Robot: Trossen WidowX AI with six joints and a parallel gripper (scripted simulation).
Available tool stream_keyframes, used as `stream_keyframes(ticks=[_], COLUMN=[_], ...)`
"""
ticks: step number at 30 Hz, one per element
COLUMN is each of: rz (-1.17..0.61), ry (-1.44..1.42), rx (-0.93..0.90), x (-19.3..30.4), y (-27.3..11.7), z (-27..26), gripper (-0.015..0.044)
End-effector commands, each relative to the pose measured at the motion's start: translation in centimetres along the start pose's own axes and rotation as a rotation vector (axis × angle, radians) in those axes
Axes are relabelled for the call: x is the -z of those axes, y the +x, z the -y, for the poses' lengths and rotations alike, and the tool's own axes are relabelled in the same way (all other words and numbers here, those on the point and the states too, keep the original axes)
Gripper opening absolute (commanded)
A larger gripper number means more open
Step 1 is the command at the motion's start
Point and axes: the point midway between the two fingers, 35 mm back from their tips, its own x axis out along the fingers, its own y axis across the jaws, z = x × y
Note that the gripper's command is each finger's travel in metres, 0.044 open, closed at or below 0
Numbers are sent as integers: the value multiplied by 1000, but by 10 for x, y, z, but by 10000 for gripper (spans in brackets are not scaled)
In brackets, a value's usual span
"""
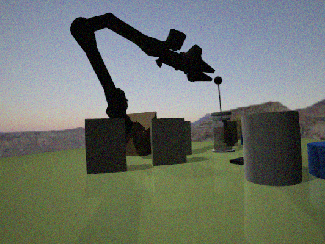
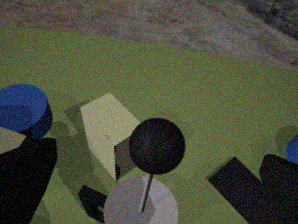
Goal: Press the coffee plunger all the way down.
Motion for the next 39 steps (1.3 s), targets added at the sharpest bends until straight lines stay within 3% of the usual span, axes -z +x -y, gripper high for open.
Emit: stream_keyframes(ticks=[1,16,28,39], rz=[-2,1,1,1], ry=[-6,-6,-6,-6], rx=[-4,-1,-1,-1], x=[2,2,2,3], y=[7,28,28,28], z=[-1,0,0,0], gripper=[440,440,125,121])
